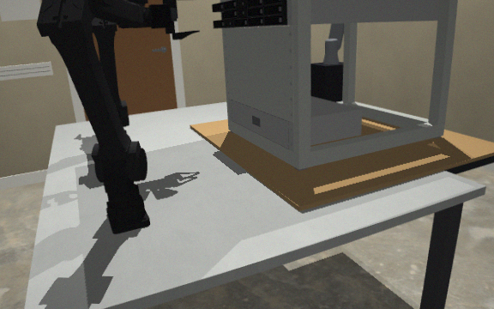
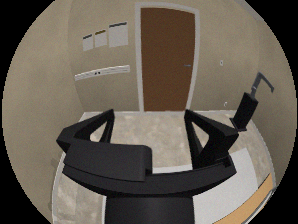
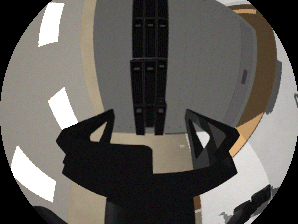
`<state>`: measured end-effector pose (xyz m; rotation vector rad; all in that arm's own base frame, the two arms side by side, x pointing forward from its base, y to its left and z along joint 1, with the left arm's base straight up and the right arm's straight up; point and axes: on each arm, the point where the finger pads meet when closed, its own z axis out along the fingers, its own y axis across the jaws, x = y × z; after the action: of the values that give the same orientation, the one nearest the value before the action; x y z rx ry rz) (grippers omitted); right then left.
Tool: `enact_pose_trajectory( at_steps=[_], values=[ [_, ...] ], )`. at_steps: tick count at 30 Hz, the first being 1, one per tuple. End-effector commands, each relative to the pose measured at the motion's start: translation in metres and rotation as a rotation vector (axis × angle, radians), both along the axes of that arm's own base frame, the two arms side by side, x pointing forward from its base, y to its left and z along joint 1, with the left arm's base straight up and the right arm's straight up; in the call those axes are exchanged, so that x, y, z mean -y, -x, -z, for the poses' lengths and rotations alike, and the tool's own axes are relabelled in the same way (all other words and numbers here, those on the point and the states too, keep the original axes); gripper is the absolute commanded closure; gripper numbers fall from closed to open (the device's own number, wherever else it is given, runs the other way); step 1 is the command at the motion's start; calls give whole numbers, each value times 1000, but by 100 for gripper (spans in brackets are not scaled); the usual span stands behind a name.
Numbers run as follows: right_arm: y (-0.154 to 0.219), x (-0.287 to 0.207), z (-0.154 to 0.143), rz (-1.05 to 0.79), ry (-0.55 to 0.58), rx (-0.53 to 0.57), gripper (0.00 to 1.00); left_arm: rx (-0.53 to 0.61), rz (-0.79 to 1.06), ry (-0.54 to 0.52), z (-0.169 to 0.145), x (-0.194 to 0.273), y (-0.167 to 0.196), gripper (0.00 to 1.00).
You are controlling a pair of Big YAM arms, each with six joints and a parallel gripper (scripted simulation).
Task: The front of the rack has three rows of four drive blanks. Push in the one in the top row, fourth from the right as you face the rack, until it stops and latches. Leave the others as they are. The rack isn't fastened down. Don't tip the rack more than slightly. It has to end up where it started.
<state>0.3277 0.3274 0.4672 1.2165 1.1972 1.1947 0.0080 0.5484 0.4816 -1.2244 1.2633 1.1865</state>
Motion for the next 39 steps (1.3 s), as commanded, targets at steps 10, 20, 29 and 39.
enact_pose_trajectory(
  at_steps=[10,20,29,39],
  values=[
    [1,-9,-23,-6,-55,21,0,16,-5,-47,-19,4,2,0],
    [-3,-11,-34,-3,-77,32,0,16,-5,-47,-19,4,2,0],
    [-31,-41,-34,9,-68,30,0,16,-5,-47,-19,4,2,0],
    [-73,-104,-34,9,-51,22,0,16,-5,-47,-19,4,2,0]
  ],
)
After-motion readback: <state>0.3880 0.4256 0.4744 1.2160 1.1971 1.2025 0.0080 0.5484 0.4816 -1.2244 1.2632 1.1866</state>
